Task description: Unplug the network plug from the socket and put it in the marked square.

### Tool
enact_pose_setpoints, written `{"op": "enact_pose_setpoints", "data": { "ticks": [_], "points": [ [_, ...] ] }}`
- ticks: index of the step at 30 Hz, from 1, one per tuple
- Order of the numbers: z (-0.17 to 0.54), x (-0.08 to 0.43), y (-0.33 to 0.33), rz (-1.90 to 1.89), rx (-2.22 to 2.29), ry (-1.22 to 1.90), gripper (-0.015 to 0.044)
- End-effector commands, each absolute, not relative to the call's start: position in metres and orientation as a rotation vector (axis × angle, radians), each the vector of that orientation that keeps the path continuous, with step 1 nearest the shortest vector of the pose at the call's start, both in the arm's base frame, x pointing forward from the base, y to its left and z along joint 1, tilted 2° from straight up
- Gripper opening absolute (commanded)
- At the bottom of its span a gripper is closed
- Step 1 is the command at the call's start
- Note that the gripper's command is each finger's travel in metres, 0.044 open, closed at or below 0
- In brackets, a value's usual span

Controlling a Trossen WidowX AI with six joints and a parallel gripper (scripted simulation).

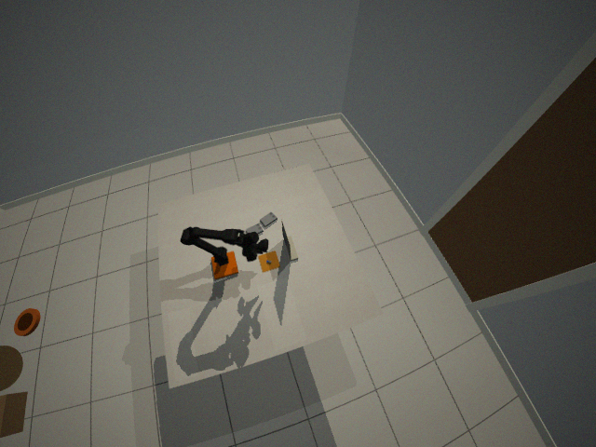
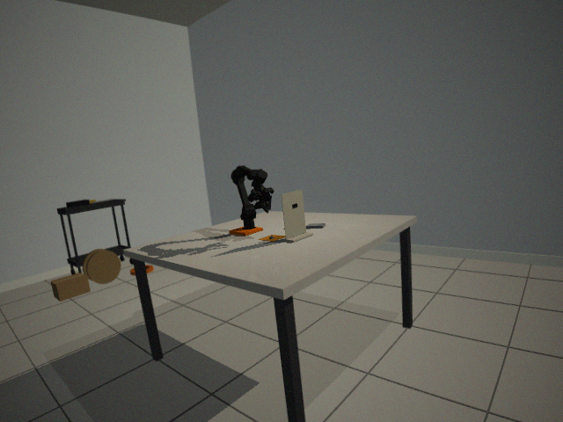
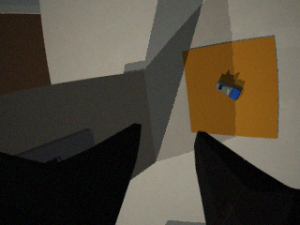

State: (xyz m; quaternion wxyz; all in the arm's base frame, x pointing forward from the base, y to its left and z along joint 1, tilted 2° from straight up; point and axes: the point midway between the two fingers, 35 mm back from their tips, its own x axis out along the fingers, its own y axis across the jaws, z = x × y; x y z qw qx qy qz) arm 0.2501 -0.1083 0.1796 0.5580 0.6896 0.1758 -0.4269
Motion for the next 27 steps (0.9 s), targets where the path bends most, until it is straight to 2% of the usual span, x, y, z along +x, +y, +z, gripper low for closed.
{"op": "enact_pose_setpoints", "data": {
  "ticks": [1, 24, 27],
  "points": [
    [0.19, 0.25, -0.108, -1.007, 1.626, 0.422, 0.0156],
    [0.253, 0.241, -0.105, -1.001, 1.625, 0.421, 0.0156],
    [0.253, 0.241, -0.105, -1.001, 1.625, 0.421, 0.0235]
  ]
}}
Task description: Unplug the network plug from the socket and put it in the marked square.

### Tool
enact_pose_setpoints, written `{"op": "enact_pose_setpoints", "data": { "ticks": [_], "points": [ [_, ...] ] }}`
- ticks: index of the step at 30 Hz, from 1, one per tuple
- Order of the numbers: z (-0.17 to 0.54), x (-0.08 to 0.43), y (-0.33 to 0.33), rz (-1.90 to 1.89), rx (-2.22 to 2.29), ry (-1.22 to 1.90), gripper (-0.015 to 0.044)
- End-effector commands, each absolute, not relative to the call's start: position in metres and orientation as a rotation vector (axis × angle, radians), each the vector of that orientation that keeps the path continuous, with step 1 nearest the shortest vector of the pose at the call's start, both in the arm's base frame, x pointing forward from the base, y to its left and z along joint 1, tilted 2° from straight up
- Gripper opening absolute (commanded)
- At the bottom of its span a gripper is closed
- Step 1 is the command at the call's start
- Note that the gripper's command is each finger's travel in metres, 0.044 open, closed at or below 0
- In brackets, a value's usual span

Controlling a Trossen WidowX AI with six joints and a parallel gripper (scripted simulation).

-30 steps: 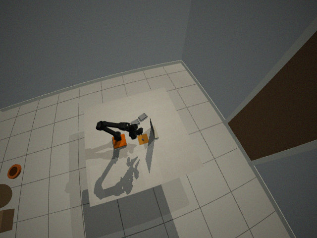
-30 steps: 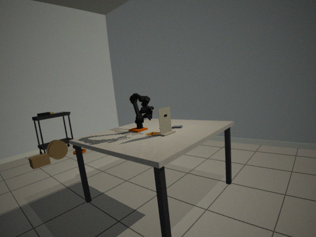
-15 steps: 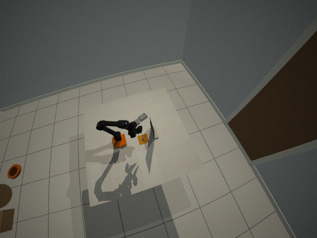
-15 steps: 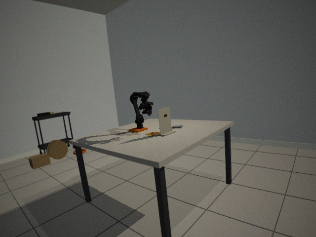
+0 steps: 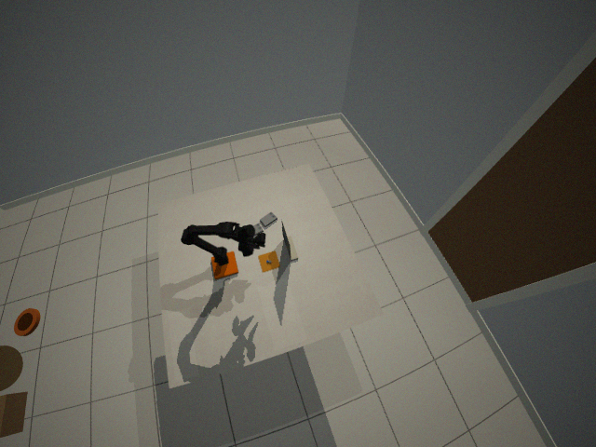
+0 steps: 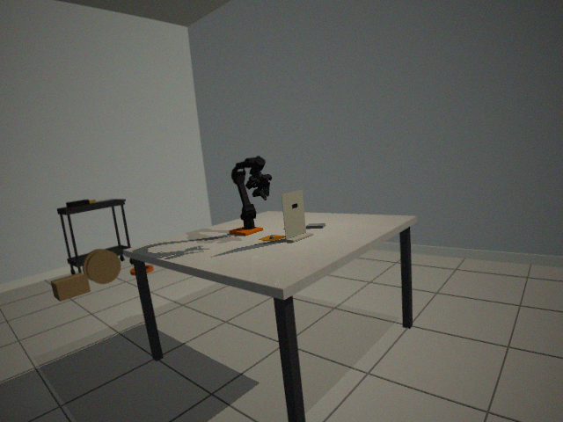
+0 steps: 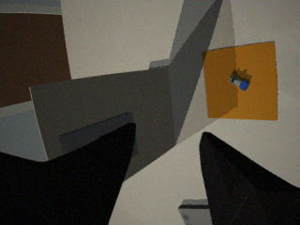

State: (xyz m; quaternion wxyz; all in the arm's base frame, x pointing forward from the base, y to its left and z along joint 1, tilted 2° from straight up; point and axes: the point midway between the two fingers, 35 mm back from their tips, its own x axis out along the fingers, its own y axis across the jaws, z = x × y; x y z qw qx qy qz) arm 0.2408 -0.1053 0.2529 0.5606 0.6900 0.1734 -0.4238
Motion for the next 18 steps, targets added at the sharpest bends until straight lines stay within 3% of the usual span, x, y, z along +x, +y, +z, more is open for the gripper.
{"op": "enact_pose_setpoints", "data": {
  "ticks": [1, 8, 18],
  "points": [
    [0.2526, 0.2409, -0.1047, -1.001, 1.625, 0.421, 0.0261],
    [0.2526, 0.2409, -0.1047, -1.001, 1.625, 0.421, 0.044],
    [0.2526, 0.2409, -0.1047, -1.001, 1.625, 0.421, 0.044]
  ]
}}
